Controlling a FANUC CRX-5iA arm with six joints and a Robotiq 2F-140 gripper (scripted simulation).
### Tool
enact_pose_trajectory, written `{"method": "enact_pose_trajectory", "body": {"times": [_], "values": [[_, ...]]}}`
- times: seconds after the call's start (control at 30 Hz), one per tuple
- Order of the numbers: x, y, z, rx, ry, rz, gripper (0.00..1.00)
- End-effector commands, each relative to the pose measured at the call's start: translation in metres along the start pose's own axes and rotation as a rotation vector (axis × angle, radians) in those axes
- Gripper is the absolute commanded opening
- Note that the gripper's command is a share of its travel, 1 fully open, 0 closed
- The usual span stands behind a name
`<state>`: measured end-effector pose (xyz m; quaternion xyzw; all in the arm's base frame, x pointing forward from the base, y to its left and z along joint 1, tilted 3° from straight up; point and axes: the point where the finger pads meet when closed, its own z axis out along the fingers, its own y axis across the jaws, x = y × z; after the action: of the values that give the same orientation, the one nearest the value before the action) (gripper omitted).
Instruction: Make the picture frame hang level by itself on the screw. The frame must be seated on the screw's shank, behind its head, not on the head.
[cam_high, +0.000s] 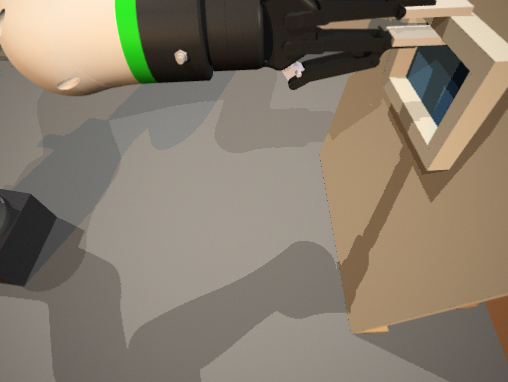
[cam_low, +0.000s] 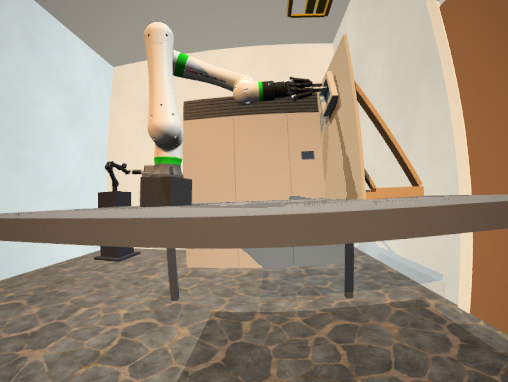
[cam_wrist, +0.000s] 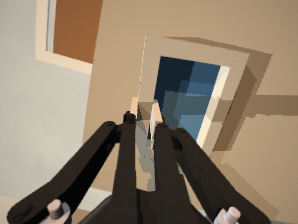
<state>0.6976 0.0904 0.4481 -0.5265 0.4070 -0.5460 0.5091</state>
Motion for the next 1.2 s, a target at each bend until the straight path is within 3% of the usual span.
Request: {"method": "enact_pose_trajectory", "body": {"times": [0.0, 1.17], "values": [[0.0, -0.0004, 0.0001, 0.001, 0.0, 0.0, 0.0], [0.0045, -0.0007, 0.0001, 0.001, 0.005, 0.08, 0.0]]}}
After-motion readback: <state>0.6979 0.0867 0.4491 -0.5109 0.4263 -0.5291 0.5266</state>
